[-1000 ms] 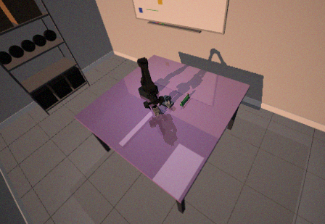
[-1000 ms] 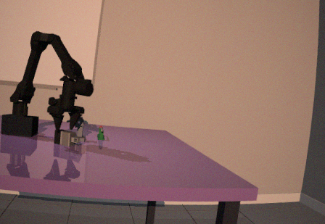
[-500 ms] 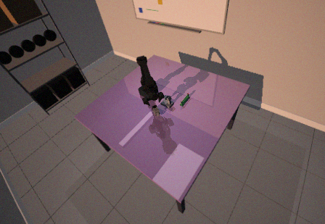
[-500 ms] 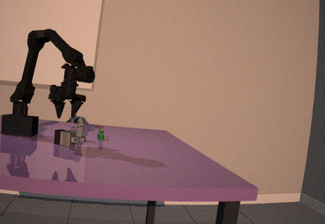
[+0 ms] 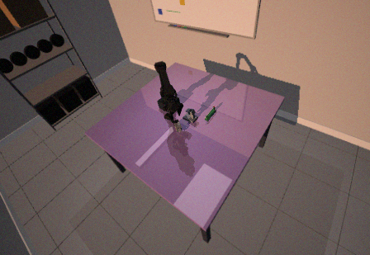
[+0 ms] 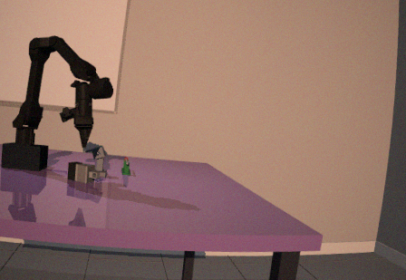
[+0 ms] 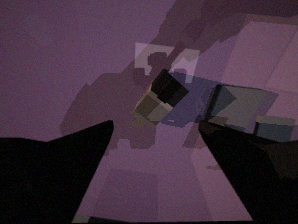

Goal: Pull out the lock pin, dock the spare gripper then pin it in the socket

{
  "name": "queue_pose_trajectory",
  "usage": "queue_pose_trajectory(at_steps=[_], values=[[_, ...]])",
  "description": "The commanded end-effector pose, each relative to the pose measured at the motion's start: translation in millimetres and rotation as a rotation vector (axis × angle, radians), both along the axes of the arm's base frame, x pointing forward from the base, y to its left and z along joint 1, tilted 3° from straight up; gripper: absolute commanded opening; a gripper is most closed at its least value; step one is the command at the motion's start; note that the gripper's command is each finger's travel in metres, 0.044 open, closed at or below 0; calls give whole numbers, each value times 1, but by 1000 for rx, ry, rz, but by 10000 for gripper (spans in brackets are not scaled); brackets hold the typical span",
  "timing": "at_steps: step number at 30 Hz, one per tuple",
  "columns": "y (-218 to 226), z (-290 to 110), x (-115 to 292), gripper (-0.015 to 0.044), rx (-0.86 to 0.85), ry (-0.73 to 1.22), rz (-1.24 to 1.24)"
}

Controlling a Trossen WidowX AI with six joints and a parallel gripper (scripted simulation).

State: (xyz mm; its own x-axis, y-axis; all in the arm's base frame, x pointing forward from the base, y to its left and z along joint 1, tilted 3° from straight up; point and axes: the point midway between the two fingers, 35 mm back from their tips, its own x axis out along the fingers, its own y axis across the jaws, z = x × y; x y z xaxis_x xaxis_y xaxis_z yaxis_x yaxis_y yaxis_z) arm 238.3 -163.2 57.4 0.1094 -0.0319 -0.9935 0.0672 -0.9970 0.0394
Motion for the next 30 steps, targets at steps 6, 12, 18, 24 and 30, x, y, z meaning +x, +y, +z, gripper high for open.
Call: queue_pose_trajectory(at_steps=[6,12,18,24,30], values=[[-2,12,4,440,-424,-113,1068],[-2,16,4,440,-570,-80,1358],[-2,20,4,440,-735,-17,1640],[-1,24,3,440,-891,85,1915],[-1,28,2,440,-1041,227,2178]])
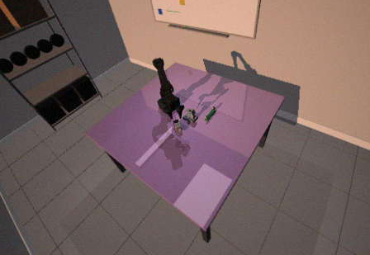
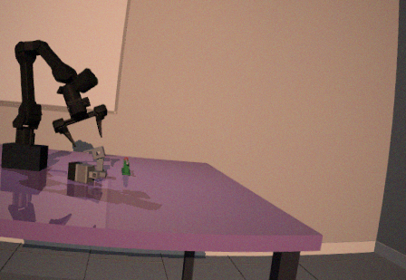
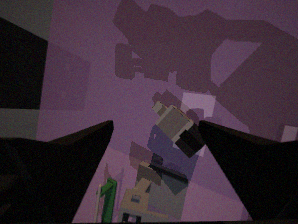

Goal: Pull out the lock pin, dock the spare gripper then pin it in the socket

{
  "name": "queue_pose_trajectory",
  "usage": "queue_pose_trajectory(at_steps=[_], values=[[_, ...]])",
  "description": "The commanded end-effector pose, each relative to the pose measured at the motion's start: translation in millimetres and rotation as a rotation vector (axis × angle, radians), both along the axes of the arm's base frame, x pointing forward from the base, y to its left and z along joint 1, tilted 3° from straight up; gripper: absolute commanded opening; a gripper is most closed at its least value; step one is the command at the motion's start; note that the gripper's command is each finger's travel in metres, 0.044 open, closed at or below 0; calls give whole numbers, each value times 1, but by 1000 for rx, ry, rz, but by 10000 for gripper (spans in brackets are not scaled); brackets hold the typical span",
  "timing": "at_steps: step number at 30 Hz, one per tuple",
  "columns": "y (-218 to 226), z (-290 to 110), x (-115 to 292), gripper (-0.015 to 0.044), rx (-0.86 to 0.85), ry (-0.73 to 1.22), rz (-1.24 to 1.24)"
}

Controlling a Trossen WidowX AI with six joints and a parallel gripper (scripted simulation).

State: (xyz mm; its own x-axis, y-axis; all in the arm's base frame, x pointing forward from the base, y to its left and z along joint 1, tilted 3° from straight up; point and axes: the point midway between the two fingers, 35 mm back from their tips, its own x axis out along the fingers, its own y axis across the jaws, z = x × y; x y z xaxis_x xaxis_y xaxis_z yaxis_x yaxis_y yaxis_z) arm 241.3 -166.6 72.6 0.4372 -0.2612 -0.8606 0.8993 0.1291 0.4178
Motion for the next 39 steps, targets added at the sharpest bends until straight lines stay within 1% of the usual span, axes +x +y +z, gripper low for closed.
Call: queue_pose_trajectory(at_steps=[1,3,23,27,37,39], values=[[3,14,-1,440,-547,83,684],[3,14,-1,440,-579,95,722],[3,13,-1,440,-580,95,722],[2,1,1,440,-580,95,722],[4,-50,0,440,-581,94,724],[5,-54,-1,440,-581,94,724]])
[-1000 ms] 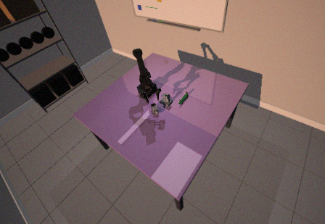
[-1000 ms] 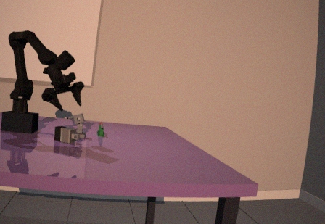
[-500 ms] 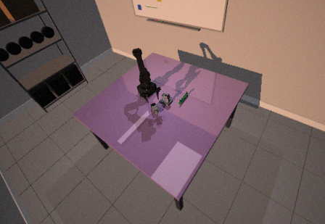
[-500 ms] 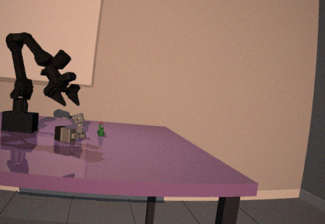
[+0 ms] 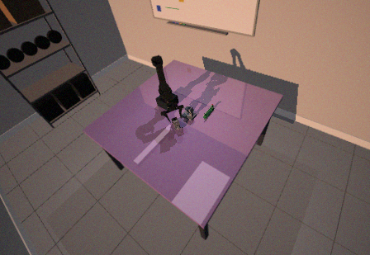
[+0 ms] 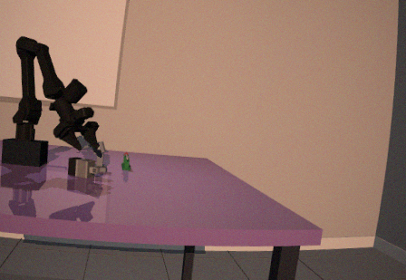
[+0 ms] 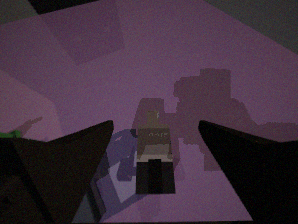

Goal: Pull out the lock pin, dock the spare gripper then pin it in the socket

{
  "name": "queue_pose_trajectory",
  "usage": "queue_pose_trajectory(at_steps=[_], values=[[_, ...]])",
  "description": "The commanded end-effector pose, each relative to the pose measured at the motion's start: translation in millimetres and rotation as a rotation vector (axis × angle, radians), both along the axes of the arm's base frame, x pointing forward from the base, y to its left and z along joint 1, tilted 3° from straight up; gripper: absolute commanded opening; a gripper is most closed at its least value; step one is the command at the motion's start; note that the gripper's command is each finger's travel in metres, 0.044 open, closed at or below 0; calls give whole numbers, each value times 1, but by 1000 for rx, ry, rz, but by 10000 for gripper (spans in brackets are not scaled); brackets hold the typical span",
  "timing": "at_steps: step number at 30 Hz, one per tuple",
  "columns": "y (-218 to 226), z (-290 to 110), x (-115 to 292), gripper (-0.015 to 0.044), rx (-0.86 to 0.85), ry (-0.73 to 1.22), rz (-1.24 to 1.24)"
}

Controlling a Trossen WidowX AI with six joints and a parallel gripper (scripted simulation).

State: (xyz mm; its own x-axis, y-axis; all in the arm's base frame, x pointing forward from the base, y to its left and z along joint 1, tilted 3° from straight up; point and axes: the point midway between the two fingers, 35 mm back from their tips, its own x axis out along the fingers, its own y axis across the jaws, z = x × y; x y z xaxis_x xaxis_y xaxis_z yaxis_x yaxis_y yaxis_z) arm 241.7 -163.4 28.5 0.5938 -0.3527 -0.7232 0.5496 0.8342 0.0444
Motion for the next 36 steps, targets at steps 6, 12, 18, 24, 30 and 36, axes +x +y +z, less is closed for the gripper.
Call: queue_pose_trajectory(at_steps=[6,12,18,24,30,36], values=[[1,-17,0,440,-5,-2,5],[1,-27,1,440,-5,-2,5],[1,-37,2,440,-5,-2,5],[2,-47,1,440,-5,-1,5],[3,-57,0,440,-4,-1,5],[4,-66,-1,440,-4,-1,5]])
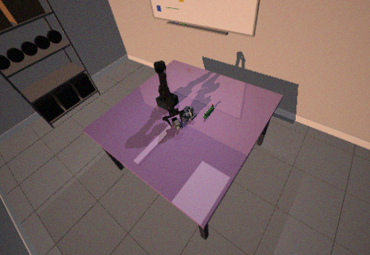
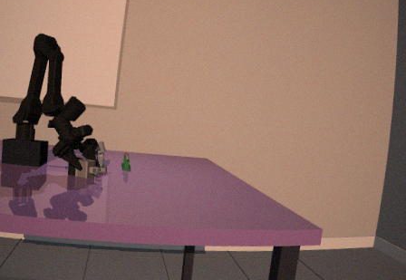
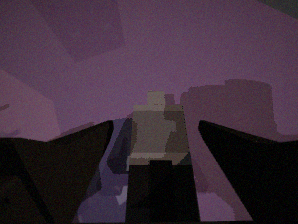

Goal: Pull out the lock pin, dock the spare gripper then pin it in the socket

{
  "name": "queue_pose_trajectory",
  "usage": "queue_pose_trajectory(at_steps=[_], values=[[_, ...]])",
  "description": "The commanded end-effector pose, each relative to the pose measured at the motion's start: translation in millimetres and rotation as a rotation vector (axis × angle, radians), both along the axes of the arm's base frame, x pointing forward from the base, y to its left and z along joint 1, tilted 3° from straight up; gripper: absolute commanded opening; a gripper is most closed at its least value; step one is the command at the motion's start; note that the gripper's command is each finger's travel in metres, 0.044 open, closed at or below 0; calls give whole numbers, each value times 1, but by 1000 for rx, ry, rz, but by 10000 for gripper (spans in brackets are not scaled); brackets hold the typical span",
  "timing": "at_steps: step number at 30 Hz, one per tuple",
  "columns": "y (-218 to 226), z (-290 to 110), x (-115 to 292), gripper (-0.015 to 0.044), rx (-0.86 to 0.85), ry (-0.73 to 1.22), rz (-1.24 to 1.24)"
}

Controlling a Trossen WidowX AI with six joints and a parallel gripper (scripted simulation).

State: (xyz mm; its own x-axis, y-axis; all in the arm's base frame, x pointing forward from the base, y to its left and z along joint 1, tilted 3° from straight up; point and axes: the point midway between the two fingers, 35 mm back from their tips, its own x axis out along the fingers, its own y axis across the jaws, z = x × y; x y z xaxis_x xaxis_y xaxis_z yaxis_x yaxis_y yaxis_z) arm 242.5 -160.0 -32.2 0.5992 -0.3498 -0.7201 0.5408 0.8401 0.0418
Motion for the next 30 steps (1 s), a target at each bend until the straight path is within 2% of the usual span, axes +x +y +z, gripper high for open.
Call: queue_pose_trajectory(at_steps=[1,8,18,24,29,30], values=[[1,-7,-2,440,1,2,-5],[3,-15,-4,440,1,2,-5],[3,-15,-4,177,1,2,-5],[3,-15,-4,138,1,2,-5],[2,-12,-3,6,1,2,-5],[2,-11,-2,0,1,2,-5]])
